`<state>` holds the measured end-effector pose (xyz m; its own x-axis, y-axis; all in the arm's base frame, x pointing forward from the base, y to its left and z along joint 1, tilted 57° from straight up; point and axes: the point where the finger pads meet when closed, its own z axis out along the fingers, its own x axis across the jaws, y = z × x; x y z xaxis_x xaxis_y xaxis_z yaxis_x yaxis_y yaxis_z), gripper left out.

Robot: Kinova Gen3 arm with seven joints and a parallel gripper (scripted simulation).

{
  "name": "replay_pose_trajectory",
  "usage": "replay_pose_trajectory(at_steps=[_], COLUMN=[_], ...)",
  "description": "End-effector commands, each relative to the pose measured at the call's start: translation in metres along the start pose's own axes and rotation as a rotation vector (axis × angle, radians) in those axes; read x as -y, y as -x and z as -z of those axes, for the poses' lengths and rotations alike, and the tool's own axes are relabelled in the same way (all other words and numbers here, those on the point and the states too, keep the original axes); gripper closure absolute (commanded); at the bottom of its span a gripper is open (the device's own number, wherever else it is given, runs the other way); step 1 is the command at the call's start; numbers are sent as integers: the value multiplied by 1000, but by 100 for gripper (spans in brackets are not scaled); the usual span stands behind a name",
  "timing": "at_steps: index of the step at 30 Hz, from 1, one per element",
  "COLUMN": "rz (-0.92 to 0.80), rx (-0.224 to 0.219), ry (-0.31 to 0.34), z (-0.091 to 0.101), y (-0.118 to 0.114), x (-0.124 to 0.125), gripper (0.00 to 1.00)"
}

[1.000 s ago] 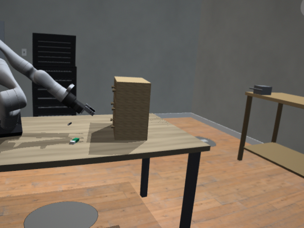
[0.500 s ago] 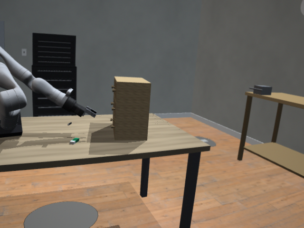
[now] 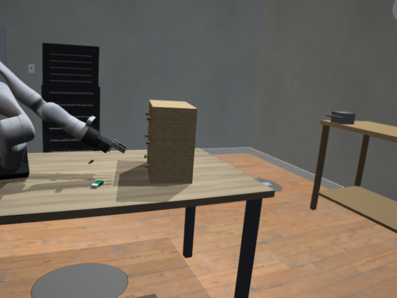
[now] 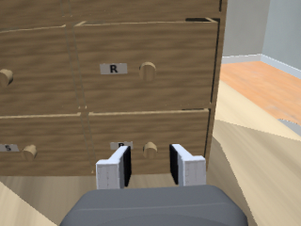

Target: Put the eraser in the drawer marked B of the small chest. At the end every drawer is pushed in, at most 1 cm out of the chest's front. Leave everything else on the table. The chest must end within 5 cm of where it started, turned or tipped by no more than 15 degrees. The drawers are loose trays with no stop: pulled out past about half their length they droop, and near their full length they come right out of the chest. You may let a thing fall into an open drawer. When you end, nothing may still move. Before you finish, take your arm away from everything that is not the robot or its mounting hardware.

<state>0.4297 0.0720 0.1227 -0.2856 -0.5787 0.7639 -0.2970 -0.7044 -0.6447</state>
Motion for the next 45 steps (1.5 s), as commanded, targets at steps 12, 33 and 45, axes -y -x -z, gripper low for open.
replay_pose_trajectory(at_steps=[12, 33, 45], rz=[-6, -8, -9], rx=[1, 6, 7], ry=[-6, -8, -9], z=[0, -48, -86], y=[0, 3, 3], x=[1, -13, -24], gripper=[33, 33, 33])
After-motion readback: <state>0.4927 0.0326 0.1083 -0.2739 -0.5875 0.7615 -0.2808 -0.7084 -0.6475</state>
